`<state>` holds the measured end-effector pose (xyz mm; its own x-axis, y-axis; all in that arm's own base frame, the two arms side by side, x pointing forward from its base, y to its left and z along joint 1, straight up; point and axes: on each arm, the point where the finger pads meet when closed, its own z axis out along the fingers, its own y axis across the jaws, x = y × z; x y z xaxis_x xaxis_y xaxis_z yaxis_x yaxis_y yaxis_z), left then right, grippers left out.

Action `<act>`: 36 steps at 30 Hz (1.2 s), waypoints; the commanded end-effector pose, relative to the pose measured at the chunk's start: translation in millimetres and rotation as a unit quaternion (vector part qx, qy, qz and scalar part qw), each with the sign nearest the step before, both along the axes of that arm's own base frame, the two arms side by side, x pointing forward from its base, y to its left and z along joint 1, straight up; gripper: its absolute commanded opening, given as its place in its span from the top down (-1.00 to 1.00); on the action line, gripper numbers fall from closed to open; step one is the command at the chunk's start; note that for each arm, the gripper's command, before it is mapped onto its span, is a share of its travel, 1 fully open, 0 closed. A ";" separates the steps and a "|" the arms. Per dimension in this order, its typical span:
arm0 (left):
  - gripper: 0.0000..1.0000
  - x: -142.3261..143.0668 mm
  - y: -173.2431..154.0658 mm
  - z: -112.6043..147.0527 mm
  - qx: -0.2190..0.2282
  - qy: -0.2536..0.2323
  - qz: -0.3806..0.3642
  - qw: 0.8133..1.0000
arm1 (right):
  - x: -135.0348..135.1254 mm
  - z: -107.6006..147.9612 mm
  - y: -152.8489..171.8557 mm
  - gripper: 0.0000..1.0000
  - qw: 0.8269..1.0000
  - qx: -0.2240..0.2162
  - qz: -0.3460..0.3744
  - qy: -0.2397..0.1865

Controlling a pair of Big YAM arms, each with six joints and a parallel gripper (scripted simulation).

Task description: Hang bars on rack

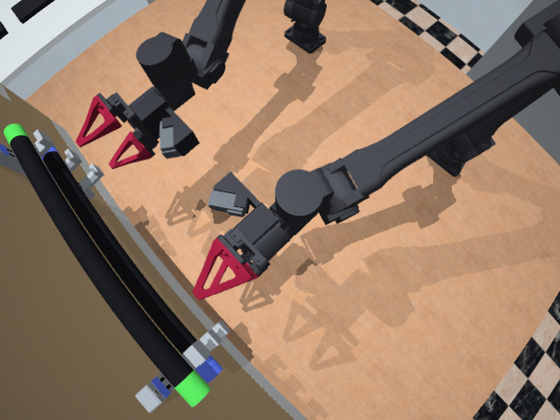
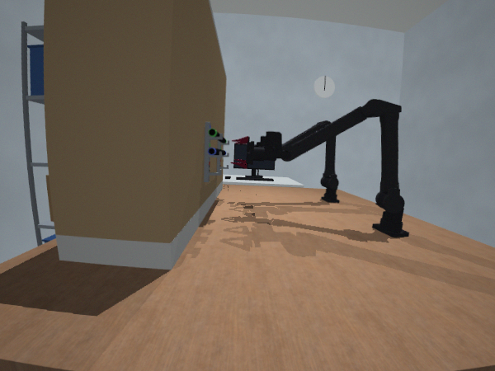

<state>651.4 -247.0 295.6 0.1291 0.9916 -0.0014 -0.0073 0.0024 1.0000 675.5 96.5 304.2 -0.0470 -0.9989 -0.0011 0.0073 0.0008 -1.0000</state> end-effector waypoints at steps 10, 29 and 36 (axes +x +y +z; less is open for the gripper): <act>-1.00 10.3 3.4 40.7 -0.020 -0.026 0.004 0.999 | 9.6 43.2 -7.0 -1.00 0.999 0.011 -0.005 -0.034; -1.00 9.2 3.8 48.0 -0.019 -0.024 0.004 1.000 | 8.1 43.8 -7.3 -1.00 0.999 0.010 -0.005 -0.032; -1.00 9.0 3.9 51.1 -0.020 -0.025 0.004 0.999 | 7.5 44.3 -7.4 -1.00 0.999 0.010 -0.005 -0.032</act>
<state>649.2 -246.0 298.3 0.1291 0.9916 0.0030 0.0061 -0.0038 1.0000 674.7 96.4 304.7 -0.0469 -0.9989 0.0002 0.0023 -0.0003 -1.0000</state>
